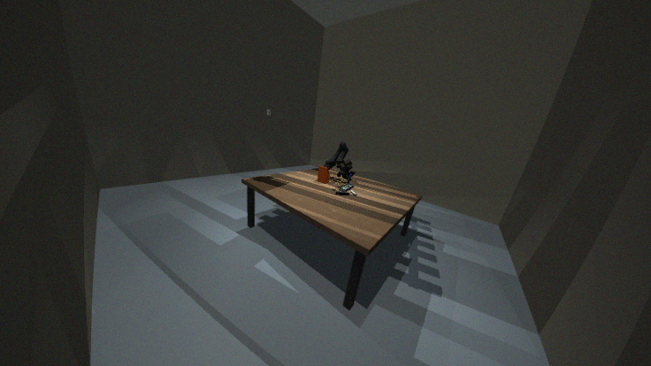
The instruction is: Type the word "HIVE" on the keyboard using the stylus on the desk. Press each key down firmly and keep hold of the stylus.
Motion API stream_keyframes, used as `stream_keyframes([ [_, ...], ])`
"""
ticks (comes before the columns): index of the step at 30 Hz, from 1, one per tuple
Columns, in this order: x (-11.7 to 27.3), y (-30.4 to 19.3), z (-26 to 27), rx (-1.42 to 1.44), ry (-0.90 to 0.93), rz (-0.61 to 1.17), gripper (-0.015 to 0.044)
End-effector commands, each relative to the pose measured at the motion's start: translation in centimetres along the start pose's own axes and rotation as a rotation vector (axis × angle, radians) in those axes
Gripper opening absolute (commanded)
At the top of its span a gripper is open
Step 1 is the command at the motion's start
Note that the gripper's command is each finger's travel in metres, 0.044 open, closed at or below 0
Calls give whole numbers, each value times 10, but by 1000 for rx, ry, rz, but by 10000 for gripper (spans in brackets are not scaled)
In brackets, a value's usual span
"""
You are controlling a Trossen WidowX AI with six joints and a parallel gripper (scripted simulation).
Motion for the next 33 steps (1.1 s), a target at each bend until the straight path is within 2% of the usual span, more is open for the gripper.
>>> stream_keyframes([
  [1, -5, -2, -1, -5, -2, -5, 0],
  [10, -10, -5, -2, -5, -1, -5, 0],
  [13, -11, -4, -2, -5, -1, -5, 79],
  [33, -17, -14, -5, -6, -2, -4, 81],
])
Point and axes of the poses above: the point midway between the two fingers, 35 mm back from their tips, its own x axis back along the fingers, its own z axis across the jaws, y = z × x, the point moved 1 cm from there along x, back along the fingers, and after that the axes turned 15 degrees about -x, right-handed, at the moved point
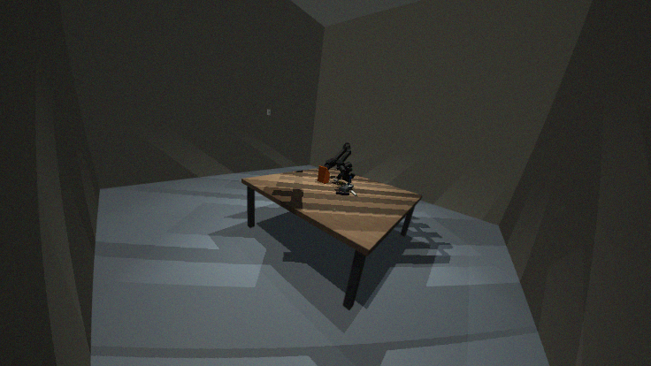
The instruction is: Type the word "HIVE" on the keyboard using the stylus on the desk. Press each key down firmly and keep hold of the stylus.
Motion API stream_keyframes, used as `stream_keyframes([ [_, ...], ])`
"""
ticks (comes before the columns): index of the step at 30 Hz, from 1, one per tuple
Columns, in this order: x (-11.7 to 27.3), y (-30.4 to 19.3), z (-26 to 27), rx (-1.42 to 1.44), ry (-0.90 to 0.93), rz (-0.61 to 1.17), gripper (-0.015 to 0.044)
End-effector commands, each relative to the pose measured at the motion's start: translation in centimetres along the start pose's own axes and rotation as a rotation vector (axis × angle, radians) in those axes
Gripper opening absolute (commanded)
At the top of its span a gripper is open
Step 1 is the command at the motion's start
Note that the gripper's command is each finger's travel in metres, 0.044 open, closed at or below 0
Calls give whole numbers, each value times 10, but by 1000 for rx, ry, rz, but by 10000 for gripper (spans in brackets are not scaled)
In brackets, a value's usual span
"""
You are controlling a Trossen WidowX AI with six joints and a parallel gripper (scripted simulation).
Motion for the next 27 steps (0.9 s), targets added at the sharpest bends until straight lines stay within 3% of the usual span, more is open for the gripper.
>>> stream_keyframes([
  [1, -1, -1, -1, -5, -3, -5, 81],
  [27, -4, -6, -3, -6, -3, -5, 81],
])
Point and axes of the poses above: the point midway between the two fingers, 35 mm back from their tips, its own x axis back along the fingers, its own z axis across the jaws, y = z × x, the point moved 1 cm from there along x, back along the fingers, and after that the axes turned 15 degrees about -x, right-handed, at the moved point
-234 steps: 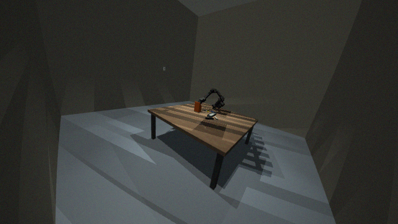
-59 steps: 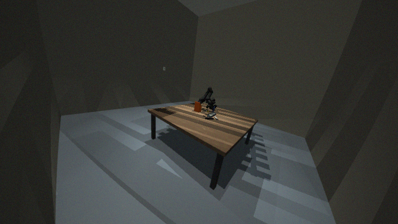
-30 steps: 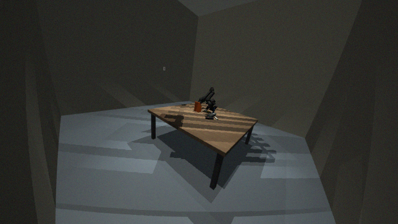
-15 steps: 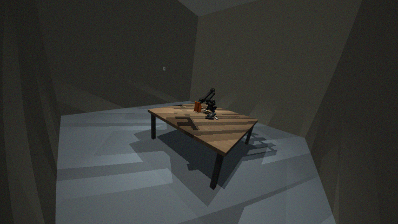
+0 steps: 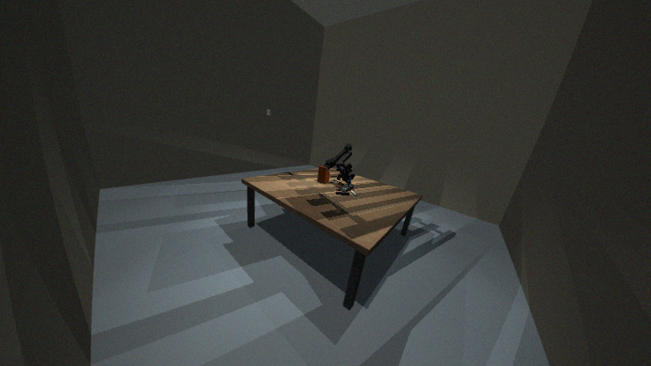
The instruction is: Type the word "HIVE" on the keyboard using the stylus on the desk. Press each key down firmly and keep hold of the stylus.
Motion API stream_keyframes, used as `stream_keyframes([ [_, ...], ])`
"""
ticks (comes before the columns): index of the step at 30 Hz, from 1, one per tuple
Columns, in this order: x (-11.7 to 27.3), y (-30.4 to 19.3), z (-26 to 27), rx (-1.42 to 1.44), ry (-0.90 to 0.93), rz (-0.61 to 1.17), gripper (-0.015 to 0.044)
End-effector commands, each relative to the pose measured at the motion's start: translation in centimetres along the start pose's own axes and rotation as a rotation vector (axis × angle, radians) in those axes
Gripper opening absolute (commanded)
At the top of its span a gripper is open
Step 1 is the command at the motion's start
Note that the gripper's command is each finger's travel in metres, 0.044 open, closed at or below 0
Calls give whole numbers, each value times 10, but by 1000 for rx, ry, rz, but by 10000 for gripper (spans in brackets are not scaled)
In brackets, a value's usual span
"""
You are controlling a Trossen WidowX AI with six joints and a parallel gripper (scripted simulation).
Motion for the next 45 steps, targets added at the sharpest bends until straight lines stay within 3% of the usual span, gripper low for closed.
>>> stream_keyframes([
  [1, 1, 3, 0, -5, -2, -6, 81],
  [20, 20, 34, 9, -3, 0, -8, 81],
  [27, 18, 31, 7, -9, -5, -8, 37],
  [29, 18, 30, 8, -8, -6, -9, 0],
  [45, 30, 7, 43, -3, -13, -66, 0],
])
Point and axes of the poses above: the point midway between the two fingers, 35 mm back from their tips, its own x axis back along the fingers, its own z axis across the jaws, y = z × x, the point moved 1 cm from there along x, back along the fingers, and after that the axes turned 15 degrees about -x, right-handed, at the moved point
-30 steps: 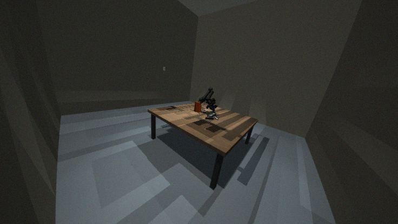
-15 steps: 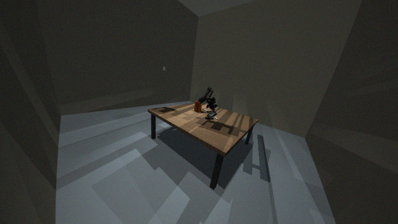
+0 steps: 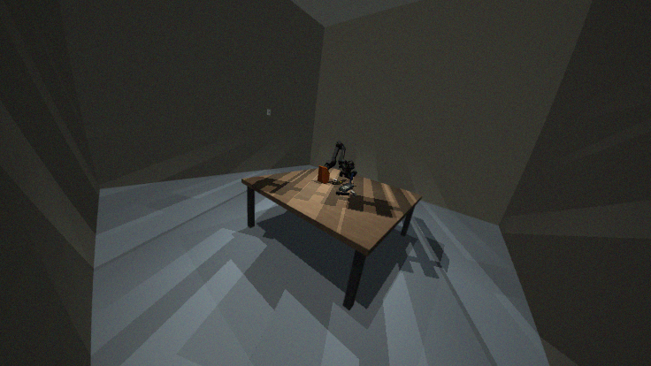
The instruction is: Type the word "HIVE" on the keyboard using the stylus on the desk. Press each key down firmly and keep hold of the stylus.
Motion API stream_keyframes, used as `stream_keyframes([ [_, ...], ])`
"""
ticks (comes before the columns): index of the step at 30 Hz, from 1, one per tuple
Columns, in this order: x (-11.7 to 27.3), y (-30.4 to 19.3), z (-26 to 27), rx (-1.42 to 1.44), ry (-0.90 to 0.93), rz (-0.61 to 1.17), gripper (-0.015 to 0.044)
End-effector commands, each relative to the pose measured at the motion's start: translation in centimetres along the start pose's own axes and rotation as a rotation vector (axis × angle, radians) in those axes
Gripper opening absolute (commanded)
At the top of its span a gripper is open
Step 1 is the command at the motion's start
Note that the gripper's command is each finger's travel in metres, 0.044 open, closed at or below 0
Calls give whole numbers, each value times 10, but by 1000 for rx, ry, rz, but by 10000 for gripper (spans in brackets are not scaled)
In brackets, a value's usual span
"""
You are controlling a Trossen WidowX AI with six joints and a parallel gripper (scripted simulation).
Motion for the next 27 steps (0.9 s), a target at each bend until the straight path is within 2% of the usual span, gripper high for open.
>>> stream_keyframes([
  [1, 5, -3, 9, -5, 8, -20, 0],
  [20, 46, -28, 47, -20, 66, -100, 0],
  [27, 46, -32, 47, -21, 69, -102, 0],
])
Point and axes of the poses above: the point midway between the two fingers, 35 mm back from their tips, its own x axis back along the fingers, its own z axis across the jaws, y = z × x, the point moved 1 cm from there along x, back along the fingers, and after that the axes turned 15 degrees about -x, right-handed, at the moved point
